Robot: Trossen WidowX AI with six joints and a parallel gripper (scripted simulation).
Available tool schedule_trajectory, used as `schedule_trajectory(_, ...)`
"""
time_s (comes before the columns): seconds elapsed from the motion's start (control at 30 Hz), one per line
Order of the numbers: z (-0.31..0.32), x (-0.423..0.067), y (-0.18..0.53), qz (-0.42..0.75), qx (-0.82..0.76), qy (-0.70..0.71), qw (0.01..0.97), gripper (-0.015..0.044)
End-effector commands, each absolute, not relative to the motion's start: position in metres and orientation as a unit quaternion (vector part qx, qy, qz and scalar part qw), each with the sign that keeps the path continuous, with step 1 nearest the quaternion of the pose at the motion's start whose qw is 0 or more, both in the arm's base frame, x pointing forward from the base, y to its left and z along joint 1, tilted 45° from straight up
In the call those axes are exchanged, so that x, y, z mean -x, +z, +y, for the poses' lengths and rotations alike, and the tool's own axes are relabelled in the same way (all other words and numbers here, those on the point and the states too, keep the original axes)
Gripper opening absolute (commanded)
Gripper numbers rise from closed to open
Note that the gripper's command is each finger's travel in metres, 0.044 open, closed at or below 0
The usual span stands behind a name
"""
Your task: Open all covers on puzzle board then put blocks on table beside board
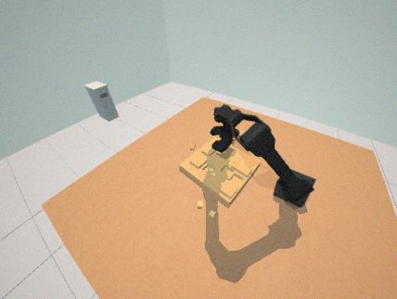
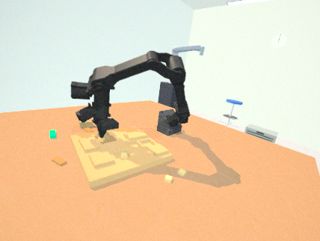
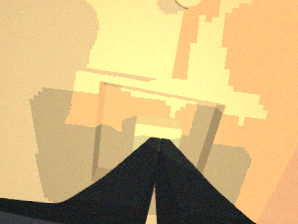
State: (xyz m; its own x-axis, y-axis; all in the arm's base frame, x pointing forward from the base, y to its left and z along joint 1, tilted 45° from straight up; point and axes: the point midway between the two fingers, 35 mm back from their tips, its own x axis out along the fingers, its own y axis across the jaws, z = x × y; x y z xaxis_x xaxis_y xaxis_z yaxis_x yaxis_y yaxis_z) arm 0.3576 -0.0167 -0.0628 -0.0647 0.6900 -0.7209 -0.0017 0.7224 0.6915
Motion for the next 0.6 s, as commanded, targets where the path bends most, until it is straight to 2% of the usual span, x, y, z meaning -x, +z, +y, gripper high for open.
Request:
schedule_trajectory(0.0,-0.0142,-0.3582,-0.0630,0.677,-0.255,0.274,0.634,0.0000)
schedule_trajectory(0.27,-0.0207,-0.3584,-0.0578,0.677,-0.254,0.273,0.635,0.0000)
schedule_trajectory(0.4,-0.0211,-0.3585,-0.0572,0.653,-0.203,0.326,0.653,0.0000)
schedule_trajectory(0.43,-0.0204,-0.3586,-0.0582,0.667,-0.236,0.294,0.643,0.0026)
schedule_trajectory(0.57,-0.0228,-0.3592,-0.0558,0.653,-0.206,0.324,0.653,0.0131)
